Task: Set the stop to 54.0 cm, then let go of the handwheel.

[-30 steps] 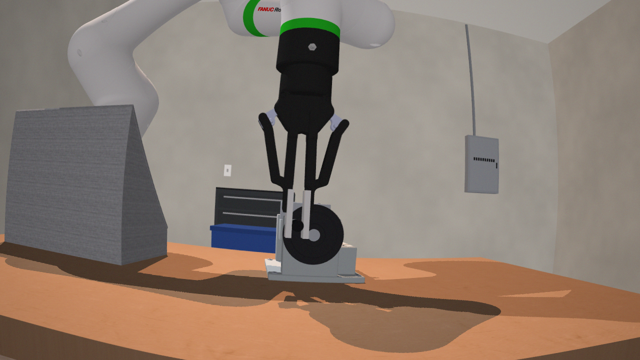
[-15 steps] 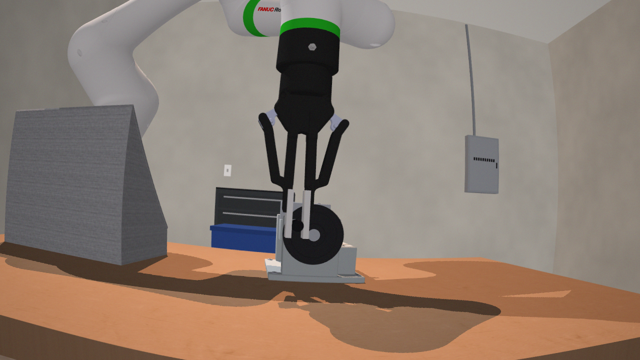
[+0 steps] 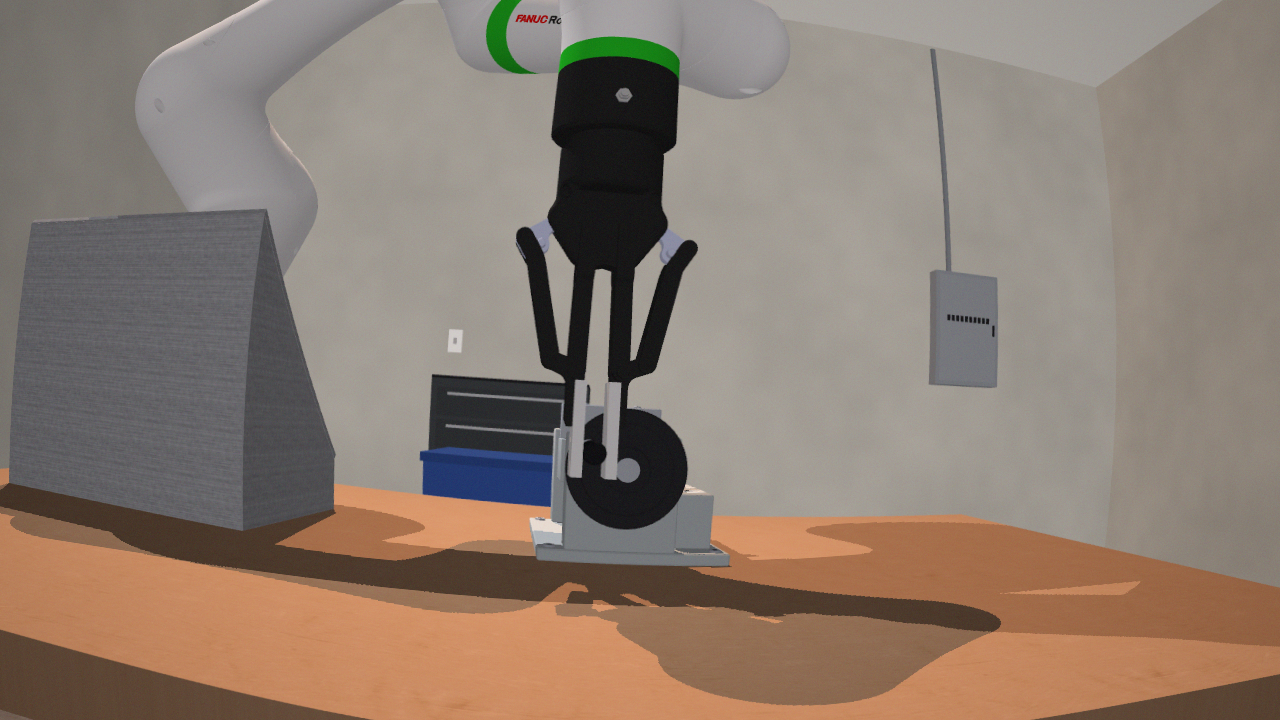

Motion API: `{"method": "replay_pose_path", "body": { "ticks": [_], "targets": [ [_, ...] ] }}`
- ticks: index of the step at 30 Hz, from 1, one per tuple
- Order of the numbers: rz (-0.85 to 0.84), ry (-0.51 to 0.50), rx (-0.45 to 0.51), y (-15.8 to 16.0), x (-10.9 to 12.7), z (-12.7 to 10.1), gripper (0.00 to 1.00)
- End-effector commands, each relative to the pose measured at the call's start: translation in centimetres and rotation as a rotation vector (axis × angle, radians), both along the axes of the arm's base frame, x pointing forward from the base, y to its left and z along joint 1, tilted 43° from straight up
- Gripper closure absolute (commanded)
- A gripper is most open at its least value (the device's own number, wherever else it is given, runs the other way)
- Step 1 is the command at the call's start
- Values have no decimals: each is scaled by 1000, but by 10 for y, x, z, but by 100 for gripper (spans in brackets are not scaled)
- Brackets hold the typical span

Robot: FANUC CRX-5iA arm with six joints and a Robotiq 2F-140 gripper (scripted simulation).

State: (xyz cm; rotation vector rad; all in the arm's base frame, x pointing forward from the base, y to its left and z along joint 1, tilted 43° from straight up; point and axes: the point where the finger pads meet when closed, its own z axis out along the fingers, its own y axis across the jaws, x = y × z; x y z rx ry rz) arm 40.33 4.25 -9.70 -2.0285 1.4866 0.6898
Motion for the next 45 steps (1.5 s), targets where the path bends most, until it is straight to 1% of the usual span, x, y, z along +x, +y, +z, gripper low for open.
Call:
{"method": "replay_pose_path", "body": {
  "ticks": [1,13,22,30,34,45],
  "targets": [
    [0,0,0,1,0,-1,96],
    [0,0,0,7,-3,-9,96],
    [0,0,0,18,-2,-20,96],
    [0,0,0,27,5,-26,96],
    [0,0,0,32,12,-29,96],
    [0,0,0,39,32,-28,96]
  ]
}}
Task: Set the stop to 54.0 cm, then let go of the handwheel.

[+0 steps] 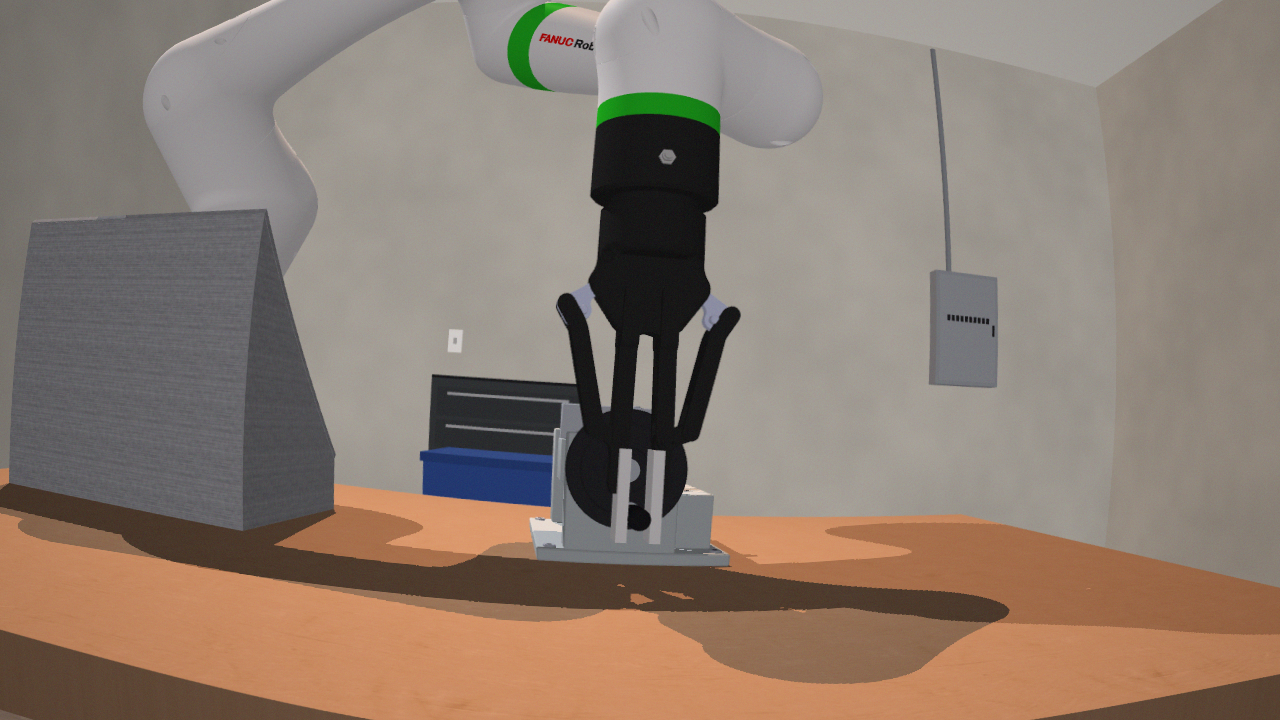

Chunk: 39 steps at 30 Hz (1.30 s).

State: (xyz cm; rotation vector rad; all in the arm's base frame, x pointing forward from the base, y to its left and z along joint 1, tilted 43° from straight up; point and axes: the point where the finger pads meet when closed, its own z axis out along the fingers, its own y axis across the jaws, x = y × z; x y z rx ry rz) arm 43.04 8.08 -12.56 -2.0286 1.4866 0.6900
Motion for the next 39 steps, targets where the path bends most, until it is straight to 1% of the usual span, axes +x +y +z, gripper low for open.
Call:
{"method": "replay_pose_path", "body": {
  "ticks": [1,17,30,39],
  "targets": [
    [0,0,0,0,4,1,96],
    [0,0,0,-5,25,14,96],
    [0,0,0,-13,30,25,96],
    [0,0,0,-15,30,27,96]
  ]
}}
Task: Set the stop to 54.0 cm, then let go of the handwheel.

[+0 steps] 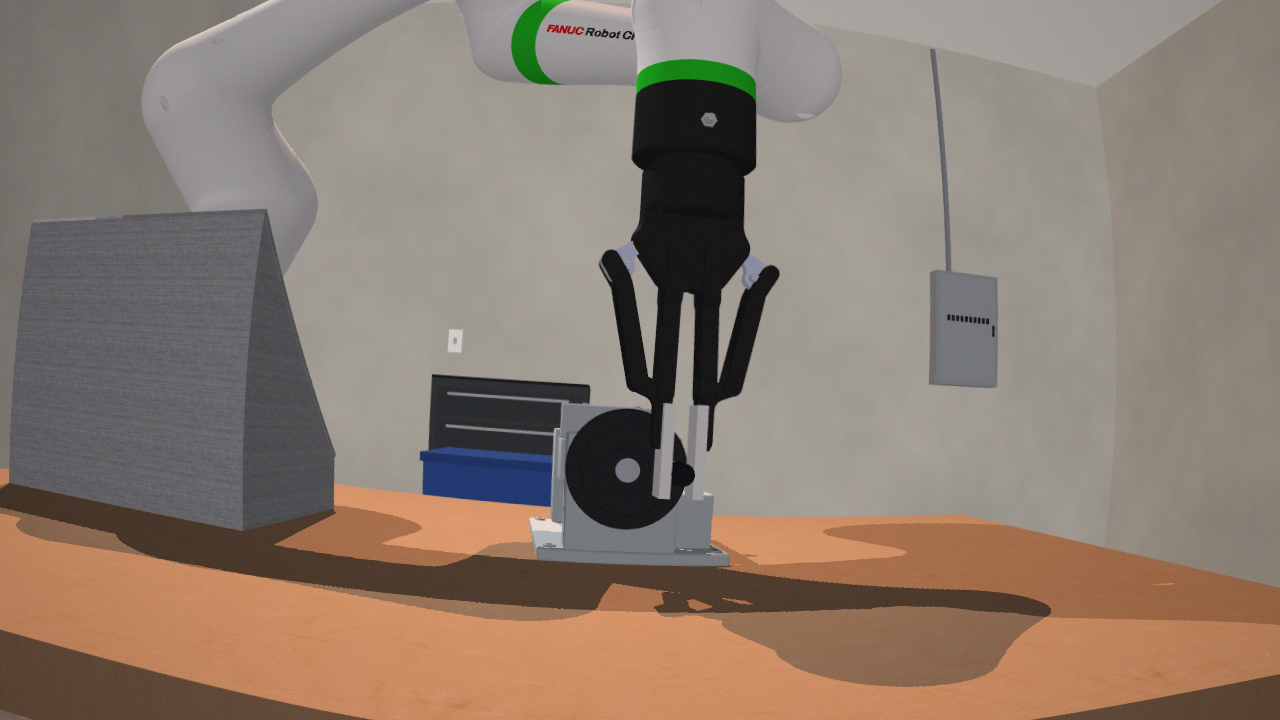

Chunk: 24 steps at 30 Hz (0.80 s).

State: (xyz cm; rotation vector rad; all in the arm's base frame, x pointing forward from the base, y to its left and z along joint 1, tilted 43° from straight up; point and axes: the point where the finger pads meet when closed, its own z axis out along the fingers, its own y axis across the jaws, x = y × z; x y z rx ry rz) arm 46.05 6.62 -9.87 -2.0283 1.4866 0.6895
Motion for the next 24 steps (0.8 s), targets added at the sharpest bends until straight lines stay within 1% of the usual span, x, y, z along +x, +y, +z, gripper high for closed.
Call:
{"method": "replay_pose_path", "body": {
  "ticks": [1,21,22,24],
  "targets": [
    [0,0,0,-1,0,1,96],
    [0,0,0,-1,0,1,96],
    [0,0,0,-1,0,1,67],
    [0,0,0,-1,0,1,67]
  ]
}}
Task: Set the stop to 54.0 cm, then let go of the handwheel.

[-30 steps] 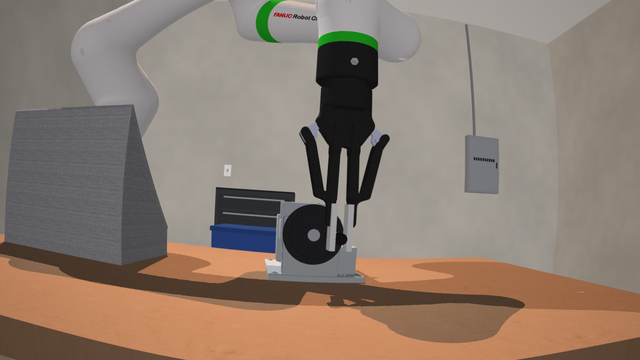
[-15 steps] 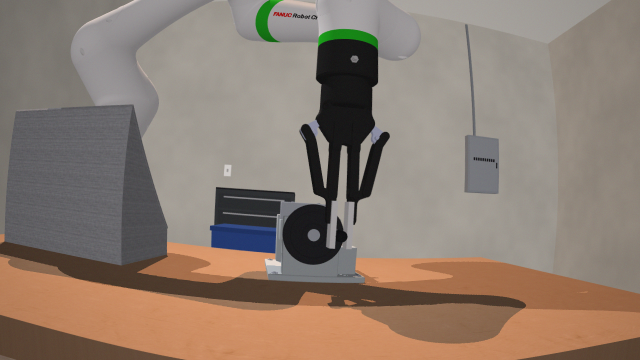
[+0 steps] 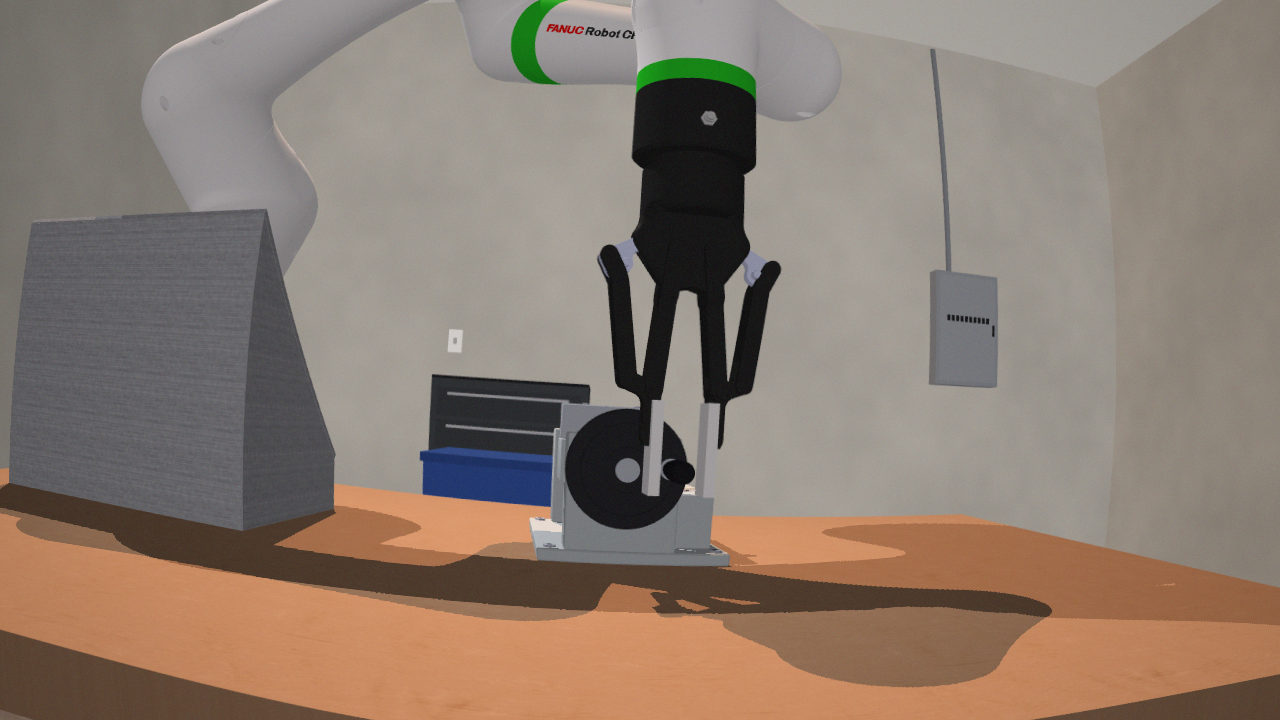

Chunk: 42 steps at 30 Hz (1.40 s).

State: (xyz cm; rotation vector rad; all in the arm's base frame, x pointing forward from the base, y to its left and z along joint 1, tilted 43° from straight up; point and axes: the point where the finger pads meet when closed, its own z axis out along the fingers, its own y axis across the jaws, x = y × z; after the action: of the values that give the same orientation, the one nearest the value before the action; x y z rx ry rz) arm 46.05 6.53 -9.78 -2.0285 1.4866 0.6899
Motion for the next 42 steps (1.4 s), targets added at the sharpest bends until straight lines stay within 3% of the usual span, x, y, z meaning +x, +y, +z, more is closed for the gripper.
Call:
{"method": "replay_pose_path", "body": {
  "ticks": [1,26,29,33,37,42],
  "targets": [
    [0,0,0,0,0,0,67],
    [0,0,0,-1,0,0,67],
    [0,0,0,-15,2,16,67],
    [0,0,0,-54,8,58,67],
    [0,0,0,-68,9,73,67],
    [0,0,0,-68,9,73,67]
  ]
}}
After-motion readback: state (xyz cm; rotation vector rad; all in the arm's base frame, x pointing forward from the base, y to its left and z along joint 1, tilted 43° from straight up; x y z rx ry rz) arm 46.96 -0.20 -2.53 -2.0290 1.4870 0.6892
